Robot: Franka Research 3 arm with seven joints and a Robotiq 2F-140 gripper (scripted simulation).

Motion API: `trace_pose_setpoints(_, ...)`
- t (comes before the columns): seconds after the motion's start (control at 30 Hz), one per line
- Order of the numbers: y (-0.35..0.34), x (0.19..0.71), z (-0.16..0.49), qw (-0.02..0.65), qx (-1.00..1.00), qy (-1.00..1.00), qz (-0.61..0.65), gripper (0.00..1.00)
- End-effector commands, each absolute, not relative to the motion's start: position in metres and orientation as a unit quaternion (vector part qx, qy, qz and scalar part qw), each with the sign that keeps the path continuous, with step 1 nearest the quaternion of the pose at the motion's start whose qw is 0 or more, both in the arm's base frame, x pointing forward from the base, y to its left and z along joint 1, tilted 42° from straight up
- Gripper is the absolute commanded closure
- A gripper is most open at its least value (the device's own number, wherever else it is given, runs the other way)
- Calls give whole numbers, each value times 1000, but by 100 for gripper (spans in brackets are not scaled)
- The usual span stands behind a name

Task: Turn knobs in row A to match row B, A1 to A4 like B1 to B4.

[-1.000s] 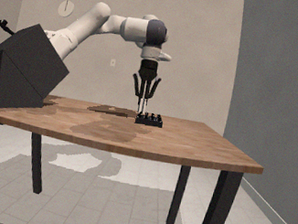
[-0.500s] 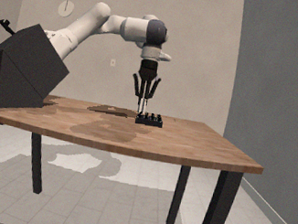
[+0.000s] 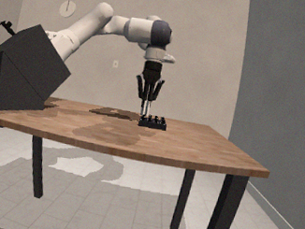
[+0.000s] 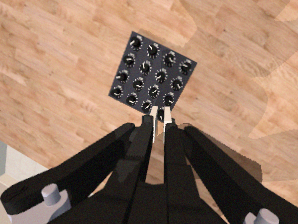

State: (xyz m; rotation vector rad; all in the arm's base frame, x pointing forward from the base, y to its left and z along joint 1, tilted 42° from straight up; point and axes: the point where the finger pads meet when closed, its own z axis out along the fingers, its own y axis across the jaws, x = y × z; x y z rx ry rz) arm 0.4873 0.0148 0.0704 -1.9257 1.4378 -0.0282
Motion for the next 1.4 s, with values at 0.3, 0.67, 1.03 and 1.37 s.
trace_pose_setpoints(0.3,15,488,69,357,-818,447,-64,95)
trace_pose_setpoints(0.67,15,488,69,352,-845,393,-88,95)
trace_pose_setpoints(1.03,15,488,69,342,-878,314,-119,95)
trace_pose_setpoints(1.37,15,488,69,333,-897,252,-143,95)
